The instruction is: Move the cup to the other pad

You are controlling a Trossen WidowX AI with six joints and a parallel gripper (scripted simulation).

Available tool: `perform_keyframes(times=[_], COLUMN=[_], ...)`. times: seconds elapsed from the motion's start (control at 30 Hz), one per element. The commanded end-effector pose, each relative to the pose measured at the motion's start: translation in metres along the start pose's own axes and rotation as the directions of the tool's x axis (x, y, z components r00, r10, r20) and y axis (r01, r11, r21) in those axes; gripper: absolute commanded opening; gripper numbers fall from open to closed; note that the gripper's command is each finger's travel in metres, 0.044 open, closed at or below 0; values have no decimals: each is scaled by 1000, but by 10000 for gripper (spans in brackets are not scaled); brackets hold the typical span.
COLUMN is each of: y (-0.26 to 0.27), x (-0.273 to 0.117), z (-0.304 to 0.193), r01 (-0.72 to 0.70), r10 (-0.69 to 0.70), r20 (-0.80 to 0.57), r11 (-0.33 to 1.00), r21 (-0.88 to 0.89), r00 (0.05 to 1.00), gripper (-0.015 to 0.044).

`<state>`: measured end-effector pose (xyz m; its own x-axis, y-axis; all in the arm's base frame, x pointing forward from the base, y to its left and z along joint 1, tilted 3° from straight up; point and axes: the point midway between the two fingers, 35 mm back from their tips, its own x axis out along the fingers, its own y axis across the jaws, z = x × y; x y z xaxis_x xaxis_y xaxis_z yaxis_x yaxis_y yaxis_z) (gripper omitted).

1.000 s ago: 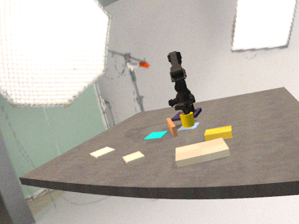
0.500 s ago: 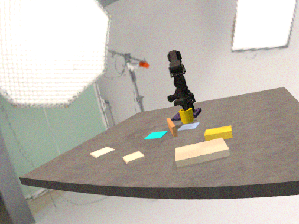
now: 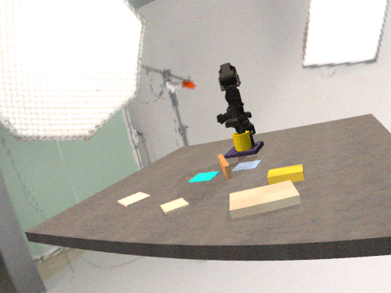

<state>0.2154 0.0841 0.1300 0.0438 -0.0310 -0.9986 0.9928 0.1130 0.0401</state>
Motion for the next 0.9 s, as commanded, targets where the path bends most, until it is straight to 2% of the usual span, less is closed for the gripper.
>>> perform_keyframes(times=[0.0, 0.87], y=[-1, 3], x=[-10, -7], z=[0, 6], r01=[-13, -7], r10=[13, 7], r20=[1, 0], r11=[1000, 1000], r21=[4, 1], r00=[1000, 1000], gripper=[0, 0])
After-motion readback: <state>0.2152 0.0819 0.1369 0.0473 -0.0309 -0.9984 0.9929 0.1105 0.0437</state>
